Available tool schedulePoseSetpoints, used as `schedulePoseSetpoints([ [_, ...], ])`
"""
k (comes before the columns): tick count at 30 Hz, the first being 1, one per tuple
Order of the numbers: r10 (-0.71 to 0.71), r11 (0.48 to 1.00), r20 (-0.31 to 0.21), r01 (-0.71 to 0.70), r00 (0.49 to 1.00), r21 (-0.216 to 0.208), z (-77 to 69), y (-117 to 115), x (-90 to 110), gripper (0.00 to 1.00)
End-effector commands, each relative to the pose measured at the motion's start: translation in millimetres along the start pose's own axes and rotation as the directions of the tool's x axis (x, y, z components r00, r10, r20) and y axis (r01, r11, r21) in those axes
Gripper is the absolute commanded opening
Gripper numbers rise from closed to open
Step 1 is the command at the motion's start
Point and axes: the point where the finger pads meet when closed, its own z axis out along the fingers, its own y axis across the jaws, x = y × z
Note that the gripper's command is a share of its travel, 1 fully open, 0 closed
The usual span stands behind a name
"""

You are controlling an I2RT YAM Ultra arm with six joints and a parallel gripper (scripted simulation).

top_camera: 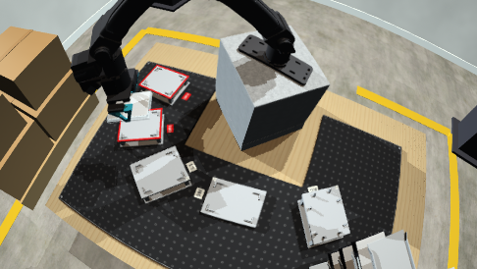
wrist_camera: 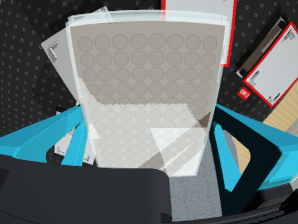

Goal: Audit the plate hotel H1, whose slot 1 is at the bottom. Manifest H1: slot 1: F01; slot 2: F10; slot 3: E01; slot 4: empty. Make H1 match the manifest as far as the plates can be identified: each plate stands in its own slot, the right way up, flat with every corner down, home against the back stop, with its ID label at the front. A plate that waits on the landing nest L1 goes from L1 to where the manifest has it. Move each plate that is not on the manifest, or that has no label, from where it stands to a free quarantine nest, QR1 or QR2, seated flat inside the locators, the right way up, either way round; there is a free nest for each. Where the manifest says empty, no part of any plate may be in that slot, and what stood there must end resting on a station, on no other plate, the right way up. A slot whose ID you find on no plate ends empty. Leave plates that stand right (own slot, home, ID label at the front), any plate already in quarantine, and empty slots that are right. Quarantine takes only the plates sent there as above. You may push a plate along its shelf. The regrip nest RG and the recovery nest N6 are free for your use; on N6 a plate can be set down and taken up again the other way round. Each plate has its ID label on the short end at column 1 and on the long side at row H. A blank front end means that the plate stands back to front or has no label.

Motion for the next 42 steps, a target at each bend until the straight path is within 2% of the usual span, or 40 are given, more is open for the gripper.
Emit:
schedulePoseSetpoints([
  [1,-0.019,1.0,0.026,0.019,0.999,-0.004,-7.6,-4,-8,0.86],
  [28,-0.019,1.0,0.027,0.019,0.999,-0.002,-8.2,-83,-34,0.86],
  [31,-0.019,1.0,0.027,0.019,0.999,-0.002,-8.2,-83,-34,0.86],
  [34,-0.019,1.0,0.027,0.019,0.999,-0.002,-5.5,-83,-34,0.86],
  [42,-0.019,1.0,0.027,0.019,0.999,-0.002,15.8,-83,-35,0.86],
])
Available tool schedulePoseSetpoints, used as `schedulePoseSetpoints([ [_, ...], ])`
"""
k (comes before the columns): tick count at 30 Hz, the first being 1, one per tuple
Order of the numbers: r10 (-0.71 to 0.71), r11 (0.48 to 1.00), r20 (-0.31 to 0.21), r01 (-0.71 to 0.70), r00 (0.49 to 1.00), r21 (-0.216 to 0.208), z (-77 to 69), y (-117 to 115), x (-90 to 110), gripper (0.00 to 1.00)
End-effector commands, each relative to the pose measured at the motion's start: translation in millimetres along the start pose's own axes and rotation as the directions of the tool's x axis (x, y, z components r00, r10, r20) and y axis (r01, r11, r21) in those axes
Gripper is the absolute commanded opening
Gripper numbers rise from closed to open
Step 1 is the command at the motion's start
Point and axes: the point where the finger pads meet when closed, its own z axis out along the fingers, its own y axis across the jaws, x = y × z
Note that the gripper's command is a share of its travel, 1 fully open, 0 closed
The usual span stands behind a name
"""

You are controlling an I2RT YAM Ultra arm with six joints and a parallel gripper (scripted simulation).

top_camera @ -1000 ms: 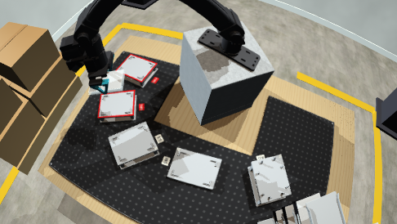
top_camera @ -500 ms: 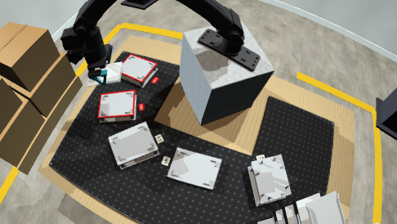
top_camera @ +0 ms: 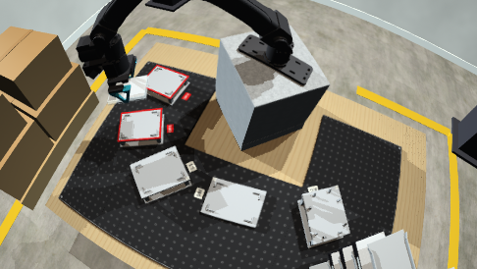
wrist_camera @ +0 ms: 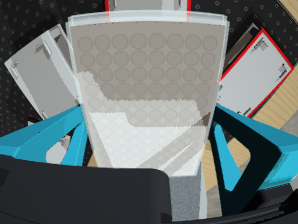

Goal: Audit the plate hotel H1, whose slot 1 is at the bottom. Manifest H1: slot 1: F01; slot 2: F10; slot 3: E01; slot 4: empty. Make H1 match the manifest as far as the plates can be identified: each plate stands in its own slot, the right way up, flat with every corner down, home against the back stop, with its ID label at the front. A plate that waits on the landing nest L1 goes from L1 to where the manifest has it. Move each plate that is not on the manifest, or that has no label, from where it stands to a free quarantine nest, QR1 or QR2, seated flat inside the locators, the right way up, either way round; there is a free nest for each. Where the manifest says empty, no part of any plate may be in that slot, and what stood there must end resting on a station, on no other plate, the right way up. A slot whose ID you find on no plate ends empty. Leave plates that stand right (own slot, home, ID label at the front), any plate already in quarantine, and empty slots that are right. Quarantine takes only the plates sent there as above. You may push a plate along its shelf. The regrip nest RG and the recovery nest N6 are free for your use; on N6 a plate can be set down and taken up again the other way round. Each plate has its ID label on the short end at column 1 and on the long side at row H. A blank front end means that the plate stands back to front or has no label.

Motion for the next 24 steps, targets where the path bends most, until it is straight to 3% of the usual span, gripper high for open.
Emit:
schedulePoseSetpoints([
  [1,-0.003,1.0,0.042,0.003,0.999,0.002,-3.1,0,-10,0.86],
  [24,-0.003,1.0,0.042,0.003,0.999,0.001,52.8,0,-15,0.86],
])
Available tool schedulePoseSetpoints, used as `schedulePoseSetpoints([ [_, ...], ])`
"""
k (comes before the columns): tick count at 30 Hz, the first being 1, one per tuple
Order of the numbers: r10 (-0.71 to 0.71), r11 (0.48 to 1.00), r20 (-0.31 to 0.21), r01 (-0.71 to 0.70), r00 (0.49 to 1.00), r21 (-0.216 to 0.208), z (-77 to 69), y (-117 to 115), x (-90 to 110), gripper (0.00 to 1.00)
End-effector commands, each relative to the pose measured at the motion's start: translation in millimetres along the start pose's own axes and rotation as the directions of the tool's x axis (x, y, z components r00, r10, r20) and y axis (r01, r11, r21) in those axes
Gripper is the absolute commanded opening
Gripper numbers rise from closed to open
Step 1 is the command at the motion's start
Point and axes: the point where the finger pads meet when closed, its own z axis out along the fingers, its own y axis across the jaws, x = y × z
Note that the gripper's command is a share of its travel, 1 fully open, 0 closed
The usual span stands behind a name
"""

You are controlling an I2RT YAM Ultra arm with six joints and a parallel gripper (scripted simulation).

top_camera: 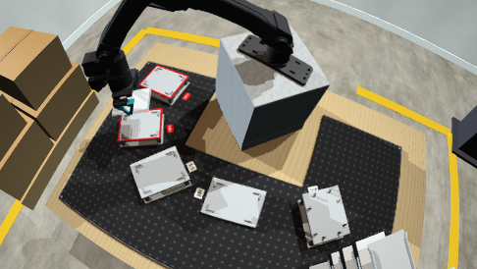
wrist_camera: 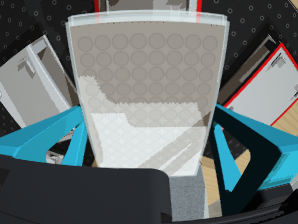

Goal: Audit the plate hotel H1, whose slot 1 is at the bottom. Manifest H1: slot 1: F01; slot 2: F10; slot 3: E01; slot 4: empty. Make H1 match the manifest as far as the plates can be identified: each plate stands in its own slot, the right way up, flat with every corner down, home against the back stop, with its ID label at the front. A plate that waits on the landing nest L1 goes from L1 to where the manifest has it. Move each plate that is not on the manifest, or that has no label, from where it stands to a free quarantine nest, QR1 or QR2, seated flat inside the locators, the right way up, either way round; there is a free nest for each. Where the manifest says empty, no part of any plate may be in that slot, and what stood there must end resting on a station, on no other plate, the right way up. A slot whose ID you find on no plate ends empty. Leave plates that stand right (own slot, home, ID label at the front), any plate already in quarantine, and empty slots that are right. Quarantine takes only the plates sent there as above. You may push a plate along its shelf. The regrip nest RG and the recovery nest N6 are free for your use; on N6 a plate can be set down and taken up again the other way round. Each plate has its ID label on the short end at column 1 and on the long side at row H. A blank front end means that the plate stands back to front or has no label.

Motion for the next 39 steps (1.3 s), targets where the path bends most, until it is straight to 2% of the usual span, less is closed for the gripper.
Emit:
schedulePoseSetpoints([
  [1,0.0,1.0,0.038,0.0,0.999,0.001,-4.3,0,-10,0.86],
  [17,0.0,1.0,0.038,0.0,0.999,0.0,35.7,0,-12,0.86],
  [21,0.0,1.0,0.038,0.0,0.999,0.0,40.8,0,-13,0.86],
  [39,0.0,1.0,0.038,0.0,0.999,0.0,40.9,0,-11,0.86],
])
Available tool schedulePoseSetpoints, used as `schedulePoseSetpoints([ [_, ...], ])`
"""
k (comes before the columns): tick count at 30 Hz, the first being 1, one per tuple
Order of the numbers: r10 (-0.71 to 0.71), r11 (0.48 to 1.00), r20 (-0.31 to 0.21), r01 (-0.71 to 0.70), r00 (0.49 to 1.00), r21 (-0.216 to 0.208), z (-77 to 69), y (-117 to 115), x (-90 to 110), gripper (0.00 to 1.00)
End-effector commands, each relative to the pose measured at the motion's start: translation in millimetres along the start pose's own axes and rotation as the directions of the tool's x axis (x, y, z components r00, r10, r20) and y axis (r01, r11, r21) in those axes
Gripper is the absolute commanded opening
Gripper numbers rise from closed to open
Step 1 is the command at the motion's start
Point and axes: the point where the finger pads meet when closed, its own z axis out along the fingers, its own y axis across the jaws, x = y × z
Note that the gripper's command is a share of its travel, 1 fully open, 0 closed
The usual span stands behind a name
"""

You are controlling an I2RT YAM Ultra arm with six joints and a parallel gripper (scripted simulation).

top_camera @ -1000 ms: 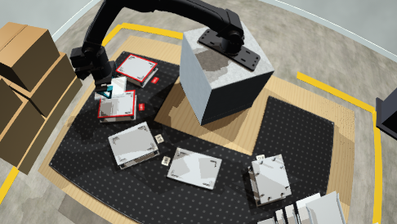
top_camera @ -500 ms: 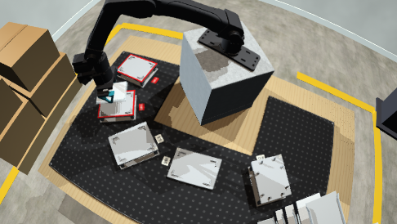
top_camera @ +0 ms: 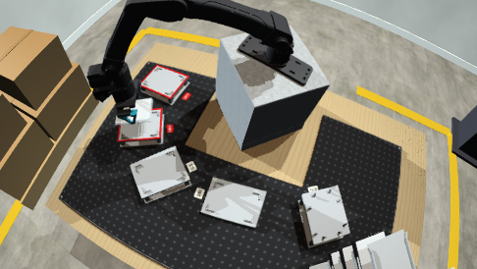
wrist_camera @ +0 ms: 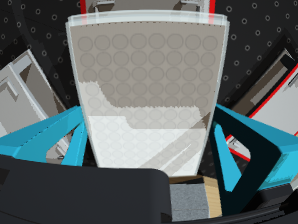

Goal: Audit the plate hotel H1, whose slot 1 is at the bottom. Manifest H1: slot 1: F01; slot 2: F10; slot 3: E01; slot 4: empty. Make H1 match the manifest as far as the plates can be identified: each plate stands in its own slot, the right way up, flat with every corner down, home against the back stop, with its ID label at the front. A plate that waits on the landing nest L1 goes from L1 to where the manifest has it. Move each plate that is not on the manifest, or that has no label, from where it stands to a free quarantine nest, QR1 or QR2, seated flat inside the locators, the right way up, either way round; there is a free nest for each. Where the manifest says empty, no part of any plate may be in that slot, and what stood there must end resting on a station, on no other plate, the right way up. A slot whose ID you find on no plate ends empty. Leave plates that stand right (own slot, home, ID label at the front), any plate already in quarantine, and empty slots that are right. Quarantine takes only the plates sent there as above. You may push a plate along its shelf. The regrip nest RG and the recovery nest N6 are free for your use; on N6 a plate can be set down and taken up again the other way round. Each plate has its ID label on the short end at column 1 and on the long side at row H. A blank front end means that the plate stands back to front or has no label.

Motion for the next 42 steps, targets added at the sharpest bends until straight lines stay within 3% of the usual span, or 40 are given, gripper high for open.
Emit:
schedulePoseSetpoints([
  [1,0.0,1.0,0.021,0.0,1.0,0.0,-7.6,0,-6,0.86],
  [14,0.0,1.0,0.021,0.0,1.0,0.0,-6.3,1,-5,0.86],
  [42,0.0,1.0,0.021,0.0,1.0,0.0,11.0,1,-5,0.86],
])
